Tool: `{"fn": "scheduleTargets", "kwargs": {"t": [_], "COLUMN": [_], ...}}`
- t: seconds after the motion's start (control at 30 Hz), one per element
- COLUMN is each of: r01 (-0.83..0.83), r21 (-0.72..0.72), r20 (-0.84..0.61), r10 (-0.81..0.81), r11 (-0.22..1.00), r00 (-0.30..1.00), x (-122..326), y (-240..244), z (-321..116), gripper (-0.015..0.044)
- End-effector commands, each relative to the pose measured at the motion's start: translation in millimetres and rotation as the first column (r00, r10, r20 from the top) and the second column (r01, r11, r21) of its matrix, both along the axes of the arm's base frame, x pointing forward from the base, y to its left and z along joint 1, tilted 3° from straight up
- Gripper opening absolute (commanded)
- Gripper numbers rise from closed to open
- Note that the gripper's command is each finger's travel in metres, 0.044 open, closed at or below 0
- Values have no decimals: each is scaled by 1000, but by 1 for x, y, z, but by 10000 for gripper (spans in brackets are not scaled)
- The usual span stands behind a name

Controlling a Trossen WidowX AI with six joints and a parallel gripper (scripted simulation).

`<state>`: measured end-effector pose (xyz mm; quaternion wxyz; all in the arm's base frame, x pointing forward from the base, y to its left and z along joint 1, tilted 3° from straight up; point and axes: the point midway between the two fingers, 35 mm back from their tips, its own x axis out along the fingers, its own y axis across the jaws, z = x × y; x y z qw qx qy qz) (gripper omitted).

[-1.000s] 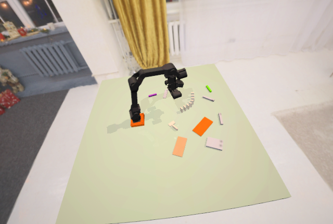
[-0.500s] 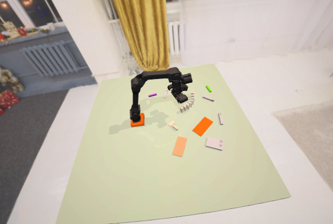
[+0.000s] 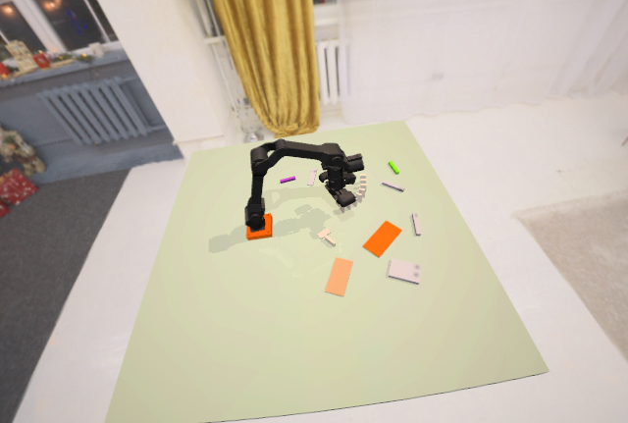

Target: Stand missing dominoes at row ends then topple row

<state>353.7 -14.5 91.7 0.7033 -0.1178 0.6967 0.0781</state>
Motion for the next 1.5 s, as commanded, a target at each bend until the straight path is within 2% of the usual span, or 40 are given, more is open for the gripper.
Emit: {"fn": "scheduleTargets", "kwargs": {"t": [0.0, 0.3, 0.67, 1.1, 1.23, 1.47], "r01": [-4, -4, -4, -4, -4, -1], "r21": [-3, -3, -3, -3, -3, 1], "r20": [-6, -7, -7, -7, -6, -7], "r10": [4, 4, 4, 4, 4, 1], "r11": [1000, 1000, 1000, 1000, 1000, 1000], "r00": [1000, 1000, 1000, 1000, 1000, 1000], "x": [-3, -9, -9, -9, -7, -6], "y": [-1, -3, -3, -3, -3, 3], "z": [-17, -53, -54, -54, -44, 56], "gripper": [107, 107, 107, 440, 440, 440]}}
